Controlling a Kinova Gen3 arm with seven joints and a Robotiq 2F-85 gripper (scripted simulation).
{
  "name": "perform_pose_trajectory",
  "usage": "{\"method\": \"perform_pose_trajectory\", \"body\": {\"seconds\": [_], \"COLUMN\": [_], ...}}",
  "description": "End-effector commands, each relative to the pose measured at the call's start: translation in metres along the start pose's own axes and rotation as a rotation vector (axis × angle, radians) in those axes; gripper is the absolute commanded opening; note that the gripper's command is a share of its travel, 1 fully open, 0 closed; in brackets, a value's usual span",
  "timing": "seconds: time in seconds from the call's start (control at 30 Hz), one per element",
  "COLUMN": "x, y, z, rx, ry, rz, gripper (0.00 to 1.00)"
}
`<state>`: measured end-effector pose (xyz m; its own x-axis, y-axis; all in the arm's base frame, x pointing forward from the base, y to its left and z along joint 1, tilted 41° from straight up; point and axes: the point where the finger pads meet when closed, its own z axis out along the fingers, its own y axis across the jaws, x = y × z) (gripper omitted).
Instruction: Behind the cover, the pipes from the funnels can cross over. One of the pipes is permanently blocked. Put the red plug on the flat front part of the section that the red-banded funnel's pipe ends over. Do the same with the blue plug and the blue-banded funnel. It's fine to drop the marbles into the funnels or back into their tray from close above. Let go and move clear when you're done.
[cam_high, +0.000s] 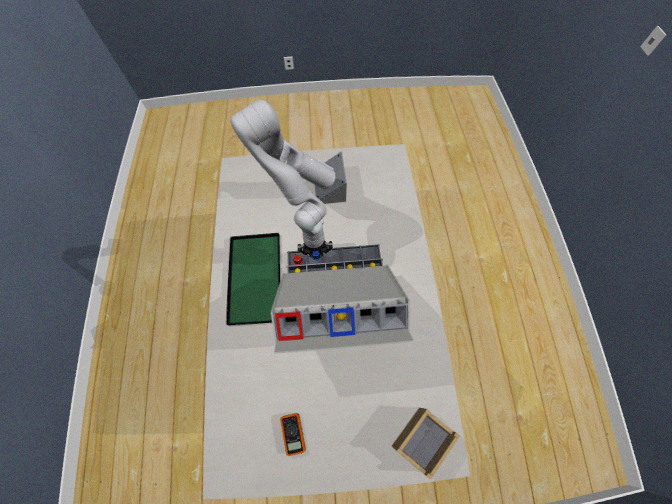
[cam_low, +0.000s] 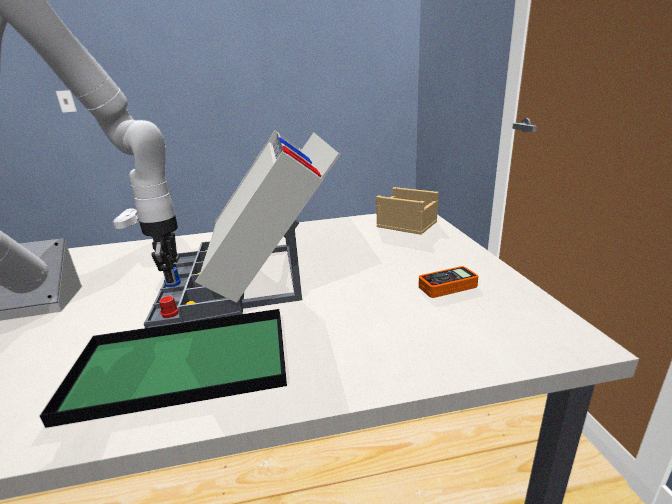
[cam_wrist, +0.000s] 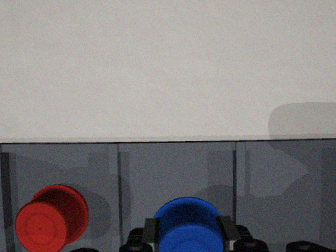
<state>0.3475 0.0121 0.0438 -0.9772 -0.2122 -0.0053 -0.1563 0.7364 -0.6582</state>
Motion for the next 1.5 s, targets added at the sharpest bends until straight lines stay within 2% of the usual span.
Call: {"method": "perform_pose_trajectory", "body": {"seconds": [0.0,0.97,1.0,1.47], "x": [0.001,0.002,0.001,0.001], "y": [-0.003,-0.002,-0.002,-0.002], "z": [0.012,0.018,0.035,0.035], "rx": [0.009,0.009,0.01,0.01], "ry": [0.007,0.008,0.01,0.01], "rz": [0.004,0.002,0.0,0.0], "gripper": [0.0,0.0,0.0,0.0]}}
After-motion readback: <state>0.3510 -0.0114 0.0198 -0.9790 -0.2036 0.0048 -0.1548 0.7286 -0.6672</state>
